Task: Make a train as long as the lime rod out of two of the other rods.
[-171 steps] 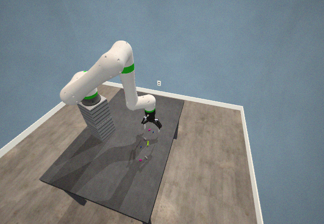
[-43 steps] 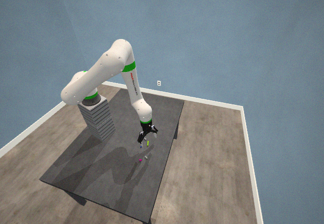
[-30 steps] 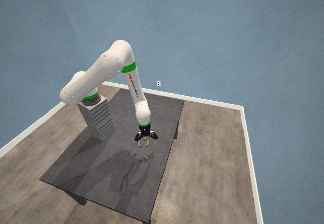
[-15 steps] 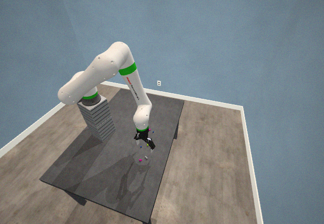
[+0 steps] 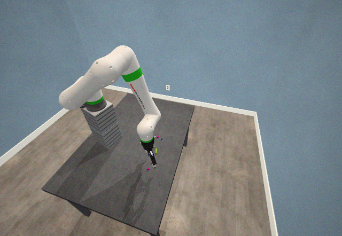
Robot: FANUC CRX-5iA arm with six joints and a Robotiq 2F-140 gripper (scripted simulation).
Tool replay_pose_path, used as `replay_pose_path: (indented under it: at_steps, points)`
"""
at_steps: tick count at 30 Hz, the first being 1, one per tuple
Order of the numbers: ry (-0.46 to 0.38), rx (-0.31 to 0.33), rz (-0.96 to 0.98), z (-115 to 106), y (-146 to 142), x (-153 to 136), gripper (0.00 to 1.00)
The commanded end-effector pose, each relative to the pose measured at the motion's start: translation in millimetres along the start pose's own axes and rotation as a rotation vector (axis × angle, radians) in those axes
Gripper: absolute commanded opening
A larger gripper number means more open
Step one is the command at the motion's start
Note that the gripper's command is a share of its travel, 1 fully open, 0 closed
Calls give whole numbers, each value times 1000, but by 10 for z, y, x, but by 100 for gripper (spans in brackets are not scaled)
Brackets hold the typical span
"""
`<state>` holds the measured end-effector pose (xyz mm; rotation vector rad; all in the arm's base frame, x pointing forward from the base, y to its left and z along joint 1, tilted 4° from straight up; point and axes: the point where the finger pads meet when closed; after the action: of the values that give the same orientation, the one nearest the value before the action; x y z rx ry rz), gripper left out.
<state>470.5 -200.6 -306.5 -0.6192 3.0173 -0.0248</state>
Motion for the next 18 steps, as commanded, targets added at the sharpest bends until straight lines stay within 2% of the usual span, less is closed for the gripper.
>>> replay_pose_path:
  at_steps: [1,4,6,8,13,18]
  points:
    - [11,18,166,-13,-75,71,100]
    - [10,19,282,-21,-125,124,100]
    - [10,19,282,-21,-125,124,100]
    - [8,20,407,-30,-180,182,100]
    - [6,20,584,-43,-254,265,100]
    - [4,21,703,-52,-304,322,100]
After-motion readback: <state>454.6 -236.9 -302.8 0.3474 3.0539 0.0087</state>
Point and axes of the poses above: the point where the finger pads meet when closed, its own z axis out along the fingers, its own y axis across the jaws, x = y × z, and after that the axes turned 13 degrees about z, right-handed
